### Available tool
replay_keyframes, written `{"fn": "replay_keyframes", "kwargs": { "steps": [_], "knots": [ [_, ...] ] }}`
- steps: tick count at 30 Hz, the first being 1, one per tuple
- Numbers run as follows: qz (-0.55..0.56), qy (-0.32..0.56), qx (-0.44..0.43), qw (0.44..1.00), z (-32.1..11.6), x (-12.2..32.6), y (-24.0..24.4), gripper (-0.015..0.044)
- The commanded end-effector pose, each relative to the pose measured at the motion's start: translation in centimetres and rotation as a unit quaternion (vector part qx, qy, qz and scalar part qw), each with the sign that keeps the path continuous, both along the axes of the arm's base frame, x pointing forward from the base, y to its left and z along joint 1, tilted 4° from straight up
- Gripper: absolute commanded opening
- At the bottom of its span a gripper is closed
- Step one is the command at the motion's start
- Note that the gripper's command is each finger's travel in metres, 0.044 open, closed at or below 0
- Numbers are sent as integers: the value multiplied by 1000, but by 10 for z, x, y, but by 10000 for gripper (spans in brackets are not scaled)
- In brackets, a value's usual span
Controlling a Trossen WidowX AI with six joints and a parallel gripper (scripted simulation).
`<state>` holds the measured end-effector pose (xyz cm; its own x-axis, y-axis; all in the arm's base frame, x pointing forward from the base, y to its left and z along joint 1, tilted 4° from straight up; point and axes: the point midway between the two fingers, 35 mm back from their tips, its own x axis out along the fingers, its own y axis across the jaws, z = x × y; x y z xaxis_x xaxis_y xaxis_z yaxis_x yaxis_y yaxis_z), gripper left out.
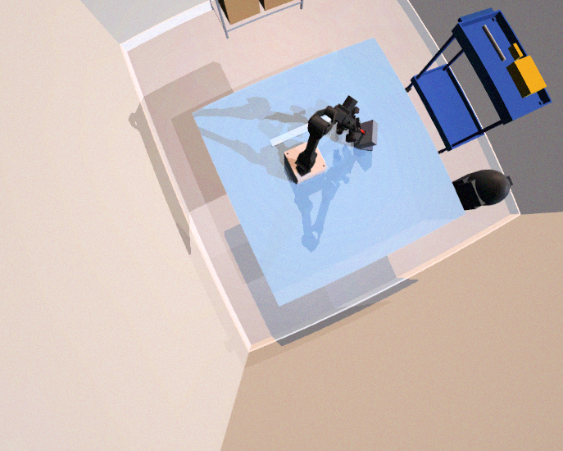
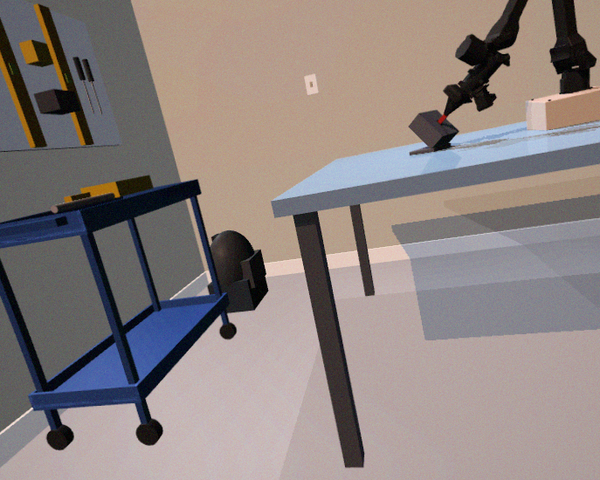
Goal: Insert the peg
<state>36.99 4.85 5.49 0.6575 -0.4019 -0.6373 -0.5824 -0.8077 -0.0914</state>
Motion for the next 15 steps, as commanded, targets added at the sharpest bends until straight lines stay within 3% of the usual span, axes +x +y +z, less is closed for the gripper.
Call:
{"fn": "replay_keyframes", "kwargs": {
  "steps": [1, 15],
  "knots": [
    [2, 0, 0, 1000, -1, 3, -1, 0],
    [2, 0, 0, 1000, -7, 9, -5, 0]
  ]
}}
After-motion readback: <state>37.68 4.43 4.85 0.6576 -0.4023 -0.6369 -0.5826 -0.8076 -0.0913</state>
